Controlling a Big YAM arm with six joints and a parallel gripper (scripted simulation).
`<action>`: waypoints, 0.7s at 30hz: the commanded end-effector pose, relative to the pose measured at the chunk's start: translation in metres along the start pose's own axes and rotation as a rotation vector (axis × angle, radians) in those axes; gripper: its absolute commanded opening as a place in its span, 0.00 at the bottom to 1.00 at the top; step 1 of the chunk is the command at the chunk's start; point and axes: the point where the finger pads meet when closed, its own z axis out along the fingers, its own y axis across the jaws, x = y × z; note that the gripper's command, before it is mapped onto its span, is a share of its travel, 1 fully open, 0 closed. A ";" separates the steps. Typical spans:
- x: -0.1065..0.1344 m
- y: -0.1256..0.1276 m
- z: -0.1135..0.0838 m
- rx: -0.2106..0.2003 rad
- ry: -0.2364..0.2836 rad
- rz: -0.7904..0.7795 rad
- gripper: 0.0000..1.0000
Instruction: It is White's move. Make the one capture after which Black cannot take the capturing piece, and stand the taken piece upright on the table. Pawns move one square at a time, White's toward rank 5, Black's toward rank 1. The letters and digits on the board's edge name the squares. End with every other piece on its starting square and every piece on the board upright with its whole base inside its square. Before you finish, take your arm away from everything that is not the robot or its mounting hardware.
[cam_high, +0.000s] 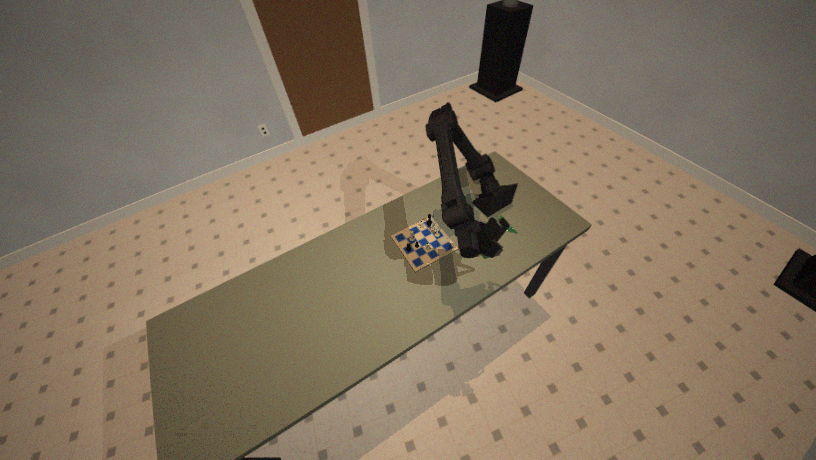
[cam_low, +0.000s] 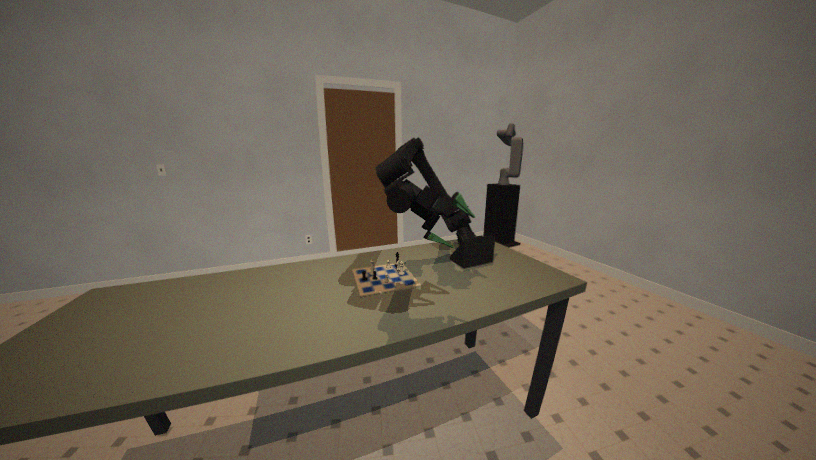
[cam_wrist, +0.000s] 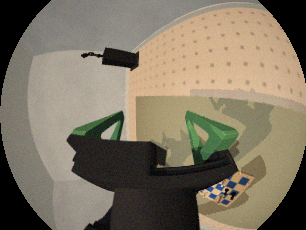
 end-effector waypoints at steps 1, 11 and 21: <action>-0.002 0.003 -0.003 0.005 -0.006 -0.007 1.00; -0.002 0.003 -0.003 0.005 -0.006 -0.007 1.00; 0.003 -0.006 -0.023 0.044 -0.042 0.022 1.00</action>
